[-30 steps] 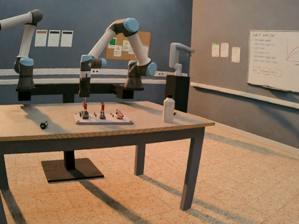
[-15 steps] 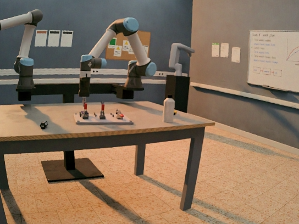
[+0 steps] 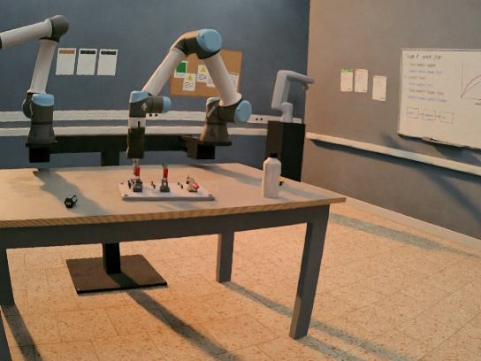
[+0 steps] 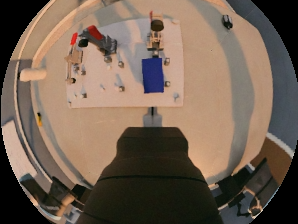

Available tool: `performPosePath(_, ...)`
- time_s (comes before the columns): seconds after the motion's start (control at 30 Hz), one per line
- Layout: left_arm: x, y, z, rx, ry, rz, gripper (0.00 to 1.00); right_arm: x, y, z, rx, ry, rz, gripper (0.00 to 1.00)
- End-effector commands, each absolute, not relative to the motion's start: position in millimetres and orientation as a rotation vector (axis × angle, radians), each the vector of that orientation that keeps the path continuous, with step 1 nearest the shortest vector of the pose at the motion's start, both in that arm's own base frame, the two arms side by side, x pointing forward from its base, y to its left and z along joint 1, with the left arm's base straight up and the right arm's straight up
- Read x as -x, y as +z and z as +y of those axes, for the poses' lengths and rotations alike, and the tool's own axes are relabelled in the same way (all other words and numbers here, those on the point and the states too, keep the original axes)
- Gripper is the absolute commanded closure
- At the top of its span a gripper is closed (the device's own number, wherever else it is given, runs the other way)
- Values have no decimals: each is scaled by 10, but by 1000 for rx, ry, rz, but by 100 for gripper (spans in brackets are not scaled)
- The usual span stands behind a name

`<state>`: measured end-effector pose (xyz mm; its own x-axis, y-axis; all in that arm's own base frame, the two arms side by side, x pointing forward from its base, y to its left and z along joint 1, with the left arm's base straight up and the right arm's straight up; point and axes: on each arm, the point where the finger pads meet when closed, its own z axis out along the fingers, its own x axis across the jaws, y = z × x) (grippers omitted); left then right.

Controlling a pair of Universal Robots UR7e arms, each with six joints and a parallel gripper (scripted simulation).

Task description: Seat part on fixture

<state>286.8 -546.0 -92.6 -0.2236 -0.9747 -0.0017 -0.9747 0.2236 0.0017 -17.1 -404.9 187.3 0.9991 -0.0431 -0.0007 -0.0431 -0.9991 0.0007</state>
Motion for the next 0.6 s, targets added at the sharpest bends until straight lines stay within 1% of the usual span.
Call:
performPosePath(0.0,-2855,-1049,-5470,1955,2,2459,100,178,1870,-4036,-3141,0,-69,0)
performPosePath(0.57,-2856,-1155,-5473,1955,1,2460,100,178,1870,-4036,-3141,0,-69,0)
